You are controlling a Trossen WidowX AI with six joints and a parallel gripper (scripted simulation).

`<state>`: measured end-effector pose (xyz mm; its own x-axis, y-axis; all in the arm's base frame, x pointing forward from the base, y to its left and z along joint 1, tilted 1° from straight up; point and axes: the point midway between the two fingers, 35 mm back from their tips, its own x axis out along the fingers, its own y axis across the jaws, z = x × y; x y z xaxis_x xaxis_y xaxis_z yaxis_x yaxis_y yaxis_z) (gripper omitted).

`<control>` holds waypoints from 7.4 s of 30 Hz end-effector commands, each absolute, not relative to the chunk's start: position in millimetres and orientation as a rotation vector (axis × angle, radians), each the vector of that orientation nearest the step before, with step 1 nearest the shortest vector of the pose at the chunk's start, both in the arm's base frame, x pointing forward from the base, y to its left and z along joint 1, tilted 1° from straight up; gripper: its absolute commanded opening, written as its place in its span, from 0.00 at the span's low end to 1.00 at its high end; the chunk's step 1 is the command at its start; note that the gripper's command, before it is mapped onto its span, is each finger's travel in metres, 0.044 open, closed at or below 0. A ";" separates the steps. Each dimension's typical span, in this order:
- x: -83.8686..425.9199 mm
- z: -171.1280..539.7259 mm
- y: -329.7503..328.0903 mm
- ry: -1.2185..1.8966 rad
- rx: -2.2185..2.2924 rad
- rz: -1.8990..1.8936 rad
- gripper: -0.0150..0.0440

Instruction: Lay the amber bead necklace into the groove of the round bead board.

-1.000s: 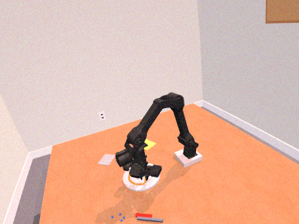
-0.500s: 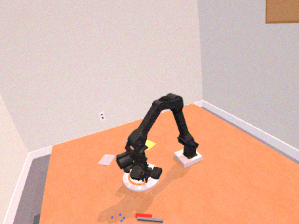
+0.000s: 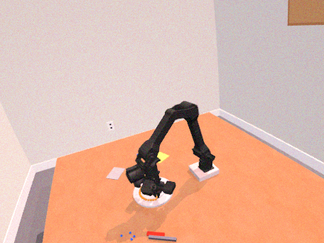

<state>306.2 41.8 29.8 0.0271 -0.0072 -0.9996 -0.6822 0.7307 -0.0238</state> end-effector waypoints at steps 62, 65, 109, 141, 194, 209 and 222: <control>303.9 35.7 49.2 1.466 -0.594 0.568 1.00; 303.9 35.7 49.2 1.466 -0.594 0.568 1.00; 300.4 52.8 38.6 1.320 -0.988 0.948 0.46; 299.5 29.8 38.2 1.326 -0.987 0.952 0.25; 290.8 29.7 47.5 1.320 -0.995 0.960 0.43; 290.3 33.6 47.5 1.321 -0.993 0.958 1.00; 290.2 35.1 47.5 1.321 -0.991 0.956 1.00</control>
<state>290.5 47.5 34.6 0.0291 -0.0060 -0.9996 -0.9530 0.3017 -0.0296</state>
